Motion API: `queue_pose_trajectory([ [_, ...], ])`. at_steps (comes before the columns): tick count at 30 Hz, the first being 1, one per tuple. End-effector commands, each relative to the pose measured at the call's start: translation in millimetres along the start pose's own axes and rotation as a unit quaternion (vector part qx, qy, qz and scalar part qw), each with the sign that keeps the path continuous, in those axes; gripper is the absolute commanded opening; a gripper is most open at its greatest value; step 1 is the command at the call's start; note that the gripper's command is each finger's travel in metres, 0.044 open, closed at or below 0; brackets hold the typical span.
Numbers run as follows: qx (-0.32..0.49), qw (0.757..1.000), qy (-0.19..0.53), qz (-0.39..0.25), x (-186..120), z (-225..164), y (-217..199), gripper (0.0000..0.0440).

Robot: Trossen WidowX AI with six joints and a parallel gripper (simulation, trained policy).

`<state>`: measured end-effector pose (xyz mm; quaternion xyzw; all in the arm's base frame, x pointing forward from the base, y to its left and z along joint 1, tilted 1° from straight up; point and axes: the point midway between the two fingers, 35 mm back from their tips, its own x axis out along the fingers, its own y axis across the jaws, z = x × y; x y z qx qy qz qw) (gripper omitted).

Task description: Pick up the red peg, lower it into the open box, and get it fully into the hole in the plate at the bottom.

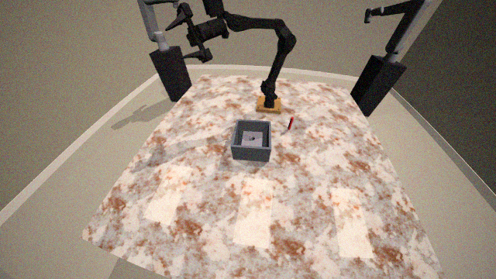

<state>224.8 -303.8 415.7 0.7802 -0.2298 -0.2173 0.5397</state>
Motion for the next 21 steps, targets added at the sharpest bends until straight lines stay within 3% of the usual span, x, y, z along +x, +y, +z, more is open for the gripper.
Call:
queue_pose_trajectory([
  [1, -0.023, 0.998, 0.021, -0.052, 1, -30, -33, 0.0440],
  [11, -0.089, 0.974, 0.091, -0.187, -14, -105, -115, 0.0440],
  [21, -0.164, 0.919, 0.159, -0.322, -60, -160, -197, 0.0440],
])
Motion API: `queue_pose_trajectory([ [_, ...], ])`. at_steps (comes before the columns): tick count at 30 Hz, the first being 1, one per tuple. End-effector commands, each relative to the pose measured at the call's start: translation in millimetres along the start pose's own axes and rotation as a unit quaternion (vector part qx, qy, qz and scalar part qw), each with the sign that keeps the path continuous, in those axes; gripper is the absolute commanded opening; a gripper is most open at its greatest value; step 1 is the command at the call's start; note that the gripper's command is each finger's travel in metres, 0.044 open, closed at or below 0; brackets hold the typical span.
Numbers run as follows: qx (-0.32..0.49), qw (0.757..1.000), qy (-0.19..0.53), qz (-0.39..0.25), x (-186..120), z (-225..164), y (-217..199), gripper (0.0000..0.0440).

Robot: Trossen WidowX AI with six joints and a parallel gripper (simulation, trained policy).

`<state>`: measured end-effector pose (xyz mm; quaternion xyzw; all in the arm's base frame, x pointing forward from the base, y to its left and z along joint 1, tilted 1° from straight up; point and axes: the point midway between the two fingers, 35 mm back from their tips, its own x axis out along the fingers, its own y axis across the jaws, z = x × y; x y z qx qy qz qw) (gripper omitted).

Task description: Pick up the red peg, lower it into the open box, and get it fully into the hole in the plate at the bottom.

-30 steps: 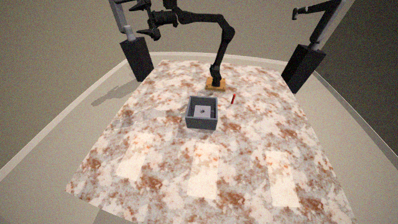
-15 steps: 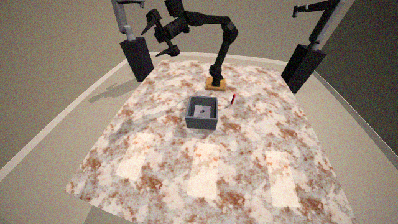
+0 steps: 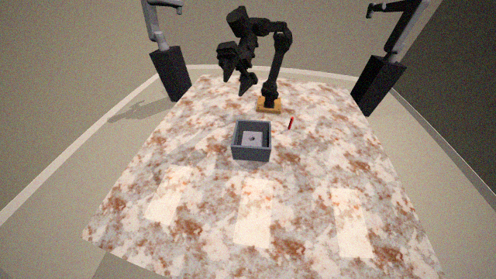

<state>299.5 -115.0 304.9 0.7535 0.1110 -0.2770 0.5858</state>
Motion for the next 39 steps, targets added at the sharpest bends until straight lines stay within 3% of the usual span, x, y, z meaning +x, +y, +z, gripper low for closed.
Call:
queue_pose_trajectory([
  [1, -0.035, 0.997, 0.023, -0.059, 3, -28, -32, 0.0440],
  [11, -0.121, 0.970, 0.069, -0.200, -4, -84, -110, 0.0440],
  [24, -0.228, 0.904, 0.083, -0.353, -26, -118, -203, 0.0440],
  [31, -0.280, 0.869, 0.080, -0.400, -29, -126, -244, 0.0440],
  [39, -0.332, 0.845, 0.091, -0.410, -21, -134, -281, 0.0440],
])
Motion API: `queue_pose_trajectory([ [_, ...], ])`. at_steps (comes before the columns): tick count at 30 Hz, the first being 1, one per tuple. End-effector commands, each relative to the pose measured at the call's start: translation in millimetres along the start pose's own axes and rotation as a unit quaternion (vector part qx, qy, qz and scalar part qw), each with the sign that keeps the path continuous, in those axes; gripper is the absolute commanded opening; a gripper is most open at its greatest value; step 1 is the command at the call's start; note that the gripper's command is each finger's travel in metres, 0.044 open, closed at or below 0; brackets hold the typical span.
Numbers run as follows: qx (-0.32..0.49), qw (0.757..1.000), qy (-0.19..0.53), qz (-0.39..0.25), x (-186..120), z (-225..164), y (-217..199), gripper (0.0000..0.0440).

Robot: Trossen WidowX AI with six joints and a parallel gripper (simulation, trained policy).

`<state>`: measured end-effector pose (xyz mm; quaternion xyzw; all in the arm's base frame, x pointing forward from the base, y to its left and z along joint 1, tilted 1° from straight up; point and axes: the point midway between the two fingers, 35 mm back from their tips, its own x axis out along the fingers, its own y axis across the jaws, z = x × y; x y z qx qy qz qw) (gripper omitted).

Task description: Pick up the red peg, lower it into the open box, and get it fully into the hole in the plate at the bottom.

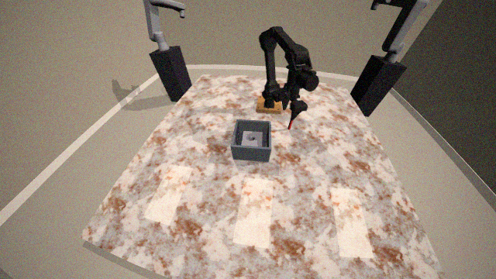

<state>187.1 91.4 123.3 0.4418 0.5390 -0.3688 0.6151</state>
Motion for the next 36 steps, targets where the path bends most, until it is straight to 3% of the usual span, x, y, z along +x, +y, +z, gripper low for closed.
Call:
queue_pose_trajectory([
  [1, -0.024, 1.000, -0.006, -0.012, 20, -8, -5, 0.0440],
  [16, -0.053, 0.999, -0.007, 0.009, 85, -23, -9, 0.0427],
  [19, -0.048, 0.999, -0.004, 0.004, 91, -24, -12, 0.0368],
  [33, -0.056, 0.997, 0.038, -0.024, 92, -27, -18, 0.0002],
  [36, -0.065, 0.997, 0.030, -0.014, 87, -22, -13, 0.0000],
])
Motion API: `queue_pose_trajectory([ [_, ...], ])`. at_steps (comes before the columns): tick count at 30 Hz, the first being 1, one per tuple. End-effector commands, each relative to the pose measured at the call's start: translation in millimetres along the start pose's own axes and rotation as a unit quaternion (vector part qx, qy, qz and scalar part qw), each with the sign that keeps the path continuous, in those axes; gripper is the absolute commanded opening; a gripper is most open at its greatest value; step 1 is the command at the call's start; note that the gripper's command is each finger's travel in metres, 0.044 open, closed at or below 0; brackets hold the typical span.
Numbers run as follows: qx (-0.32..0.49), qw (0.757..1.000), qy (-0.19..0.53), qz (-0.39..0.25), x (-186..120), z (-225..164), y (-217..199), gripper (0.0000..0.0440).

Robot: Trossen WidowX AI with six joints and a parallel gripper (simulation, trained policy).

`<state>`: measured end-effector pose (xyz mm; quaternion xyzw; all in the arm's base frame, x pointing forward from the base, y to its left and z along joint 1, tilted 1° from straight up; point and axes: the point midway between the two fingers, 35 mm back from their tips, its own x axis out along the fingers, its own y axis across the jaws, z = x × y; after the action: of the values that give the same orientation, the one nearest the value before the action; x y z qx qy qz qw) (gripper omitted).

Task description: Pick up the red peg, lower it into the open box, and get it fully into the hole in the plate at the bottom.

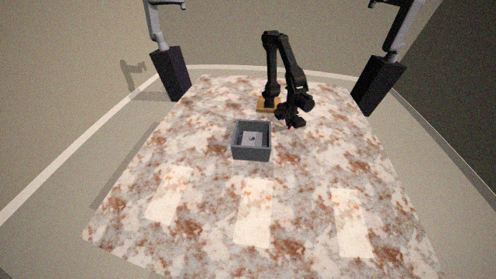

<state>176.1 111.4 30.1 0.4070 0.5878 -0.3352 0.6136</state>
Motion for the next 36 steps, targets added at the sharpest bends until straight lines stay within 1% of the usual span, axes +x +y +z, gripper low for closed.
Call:
queue_pose_trajectory([
  [1, -0.012, 1.000, -0.009, 0.010, -7, 5, 6, 0.0000],
  [14, -0.059, 0.994, -0.073, 0.046, -50, 34, 20, 0.0000],
  [26, -0.073, 0.987, -0.123, 0.068, -94, 70, 38, 0.0000],
  [36, -0.055, 0.985, -0.149, 0.067, -109, 112, 45, 0.0000],
])
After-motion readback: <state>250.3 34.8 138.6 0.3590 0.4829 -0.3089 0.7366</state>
